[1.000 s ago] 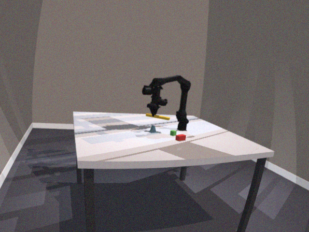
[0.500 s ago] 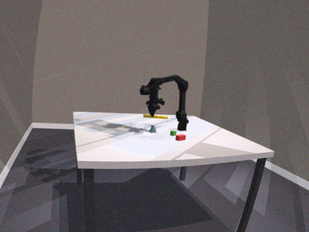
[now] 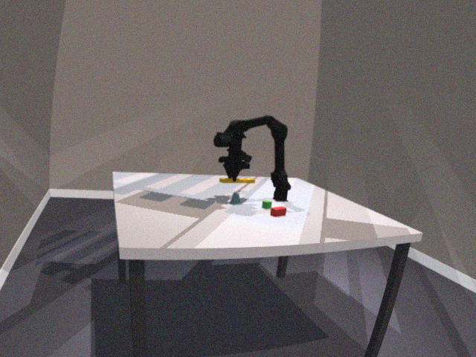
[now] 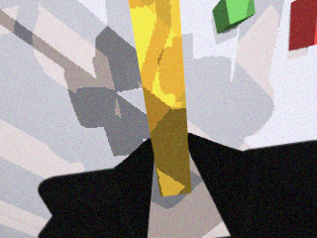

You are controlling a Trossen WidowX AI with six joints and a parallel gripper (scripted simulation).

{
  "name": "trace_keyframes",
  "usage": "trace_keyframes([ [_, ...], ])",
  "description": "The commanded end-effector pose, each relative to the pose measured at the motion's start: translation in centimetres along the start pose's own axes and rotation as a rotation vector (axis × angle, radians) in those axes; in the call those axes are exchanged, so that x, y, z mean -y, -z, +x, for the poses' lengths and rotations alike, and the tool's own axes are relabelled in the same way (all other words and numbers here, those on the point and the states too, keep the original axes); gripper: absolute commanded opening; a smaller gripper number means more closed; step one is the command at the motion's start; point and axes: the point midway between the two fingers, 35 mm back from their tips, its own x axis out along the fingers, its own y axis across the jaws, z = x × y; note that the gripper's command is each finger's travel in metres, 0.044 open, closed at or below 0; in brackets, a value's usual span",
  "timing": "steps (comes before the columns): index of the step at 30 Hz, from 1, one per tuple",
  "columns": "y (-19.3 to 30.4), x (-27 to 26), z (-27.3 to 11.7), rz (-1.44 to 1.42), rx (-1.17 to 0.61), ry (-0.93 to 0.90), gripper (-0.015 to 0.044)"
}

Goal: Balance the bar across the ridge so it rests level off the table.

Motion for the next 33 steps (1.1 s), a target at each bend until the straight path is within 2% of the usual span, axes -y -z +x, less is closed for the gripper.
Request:
trace_keyframes([
  [1, 0.3, 0.2, 0.3, -0.015, -0.007, 0.005, 0.0000],
  [23, 0.2, 0.6, 3.8, -0.015, -0.007, 0.006, 0.0000],
  [33, 0.2, 0.7, 3.9, -0.015, -0.007, 0.006, 0.0000],
])
